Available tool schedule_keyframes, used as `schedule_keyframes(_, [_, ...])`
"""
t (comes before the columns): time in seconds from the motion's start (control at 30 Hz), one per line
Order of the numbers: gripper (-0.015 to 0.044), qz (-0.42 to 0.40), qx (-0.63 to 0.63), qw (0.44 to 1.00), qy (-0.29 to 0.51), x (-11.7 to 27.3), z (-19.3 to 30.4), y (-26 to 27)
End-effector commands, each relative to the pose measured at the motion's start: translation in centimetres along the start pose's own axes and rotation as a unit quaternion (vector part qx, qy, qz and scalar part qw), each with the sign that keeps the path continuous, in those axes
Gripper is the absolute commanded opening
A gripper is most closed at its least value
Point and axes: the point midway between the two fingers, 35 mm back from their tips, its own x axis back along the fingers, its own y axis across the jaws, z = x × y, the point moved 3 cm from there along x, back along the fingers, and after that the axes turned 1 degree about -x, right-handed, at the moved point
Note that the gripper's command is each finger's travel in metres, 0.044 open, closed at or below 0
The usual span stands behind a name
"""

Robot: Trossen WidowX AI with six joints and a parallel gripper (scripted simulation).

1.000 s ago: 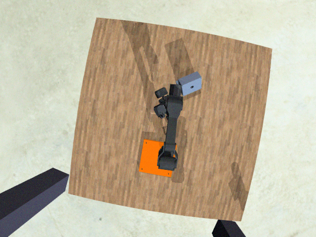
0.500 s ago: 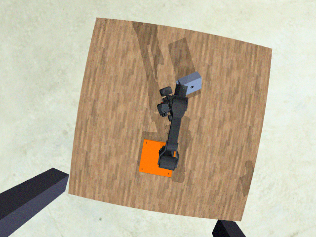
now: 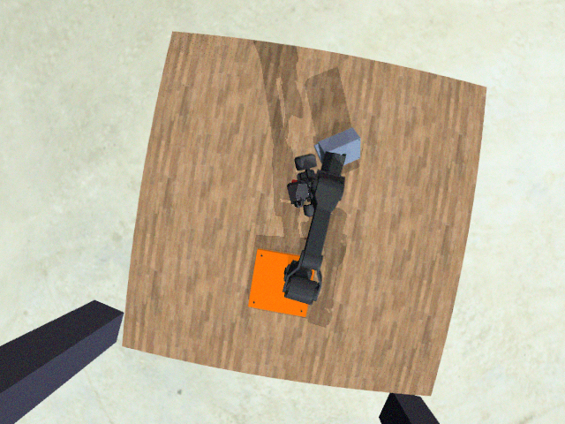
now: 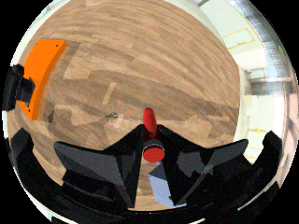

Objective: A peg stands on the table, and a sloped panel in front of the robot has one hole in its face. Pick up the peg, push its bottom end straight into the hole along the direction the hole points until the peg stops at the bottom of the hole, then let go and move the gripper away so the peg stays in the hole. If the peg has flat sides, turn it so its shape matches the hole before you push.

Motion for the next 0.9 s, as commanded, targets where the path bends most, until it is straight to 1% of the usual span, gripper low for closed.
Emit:
schedule_keyframes(0.0, [0.0000,0.008,-0.020,1.000,-0.006,0.0,0.6,0.0])
schedule_keyframes(0.87, [0.0000,0.060,-0.111,0.992,-0.029,1.1,3.5,0.3])
